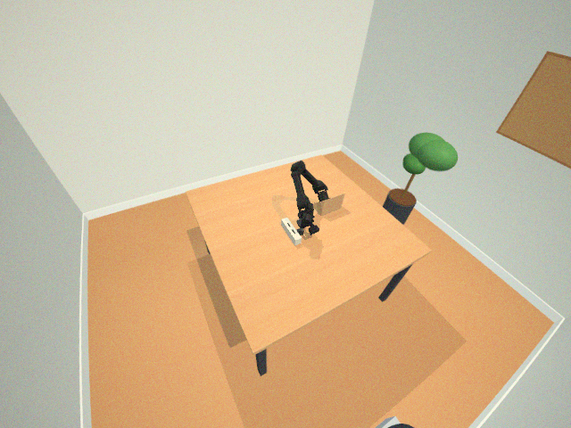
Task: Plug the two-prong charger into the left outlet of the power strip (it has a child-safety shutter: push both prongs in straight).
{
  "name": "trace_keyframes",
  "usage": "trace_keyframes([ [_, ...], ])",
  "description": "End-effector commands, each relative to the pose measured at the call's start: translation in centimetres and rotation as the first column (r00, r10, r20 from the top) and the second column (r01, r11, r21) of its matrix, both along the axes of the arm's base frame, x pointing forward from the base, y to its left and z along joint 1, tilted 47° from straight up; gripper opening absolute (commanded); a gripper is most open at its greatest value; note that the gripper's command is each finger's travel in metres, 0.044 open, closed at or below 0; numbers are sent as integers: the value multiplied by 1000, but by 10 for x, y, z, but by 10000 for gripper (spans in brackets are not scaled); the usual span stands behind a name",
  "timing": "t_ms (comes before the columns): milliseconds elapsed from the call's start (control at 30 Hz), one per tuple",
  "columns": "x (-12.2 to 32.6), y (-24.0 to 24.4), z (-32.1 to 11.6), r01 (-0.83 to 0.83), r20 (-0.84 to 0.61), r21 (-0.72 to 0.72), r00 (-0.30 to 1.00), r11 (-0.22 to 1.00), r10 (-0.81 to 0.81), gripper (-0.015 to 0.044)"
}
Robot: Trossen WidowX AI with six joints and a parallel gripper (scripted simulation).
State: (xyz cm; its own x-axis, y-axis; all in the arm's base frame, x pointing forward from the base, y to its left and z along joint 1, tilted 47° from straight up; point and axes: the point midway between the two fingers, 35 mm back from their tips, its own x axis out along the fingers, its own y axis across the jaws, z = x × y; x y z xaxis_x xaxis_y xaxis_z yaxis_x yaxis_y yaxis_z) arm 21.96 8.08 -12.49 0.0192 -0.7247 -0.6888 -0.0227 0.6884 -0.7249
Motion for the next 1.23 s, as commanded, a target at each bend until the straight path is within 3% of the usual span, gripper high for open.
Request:
trace_keyframes([
  [0,-7,-1,0,3,0,2,1000,1000,-3,440],
  [133,-2,3,4,-26,48,-15,998,1000,27,440],
  [367,8,56,52,-255,520,-106,810,961,272,440],
  [1200,8,57,53,-260,531,-107,801,960,276,440],
])
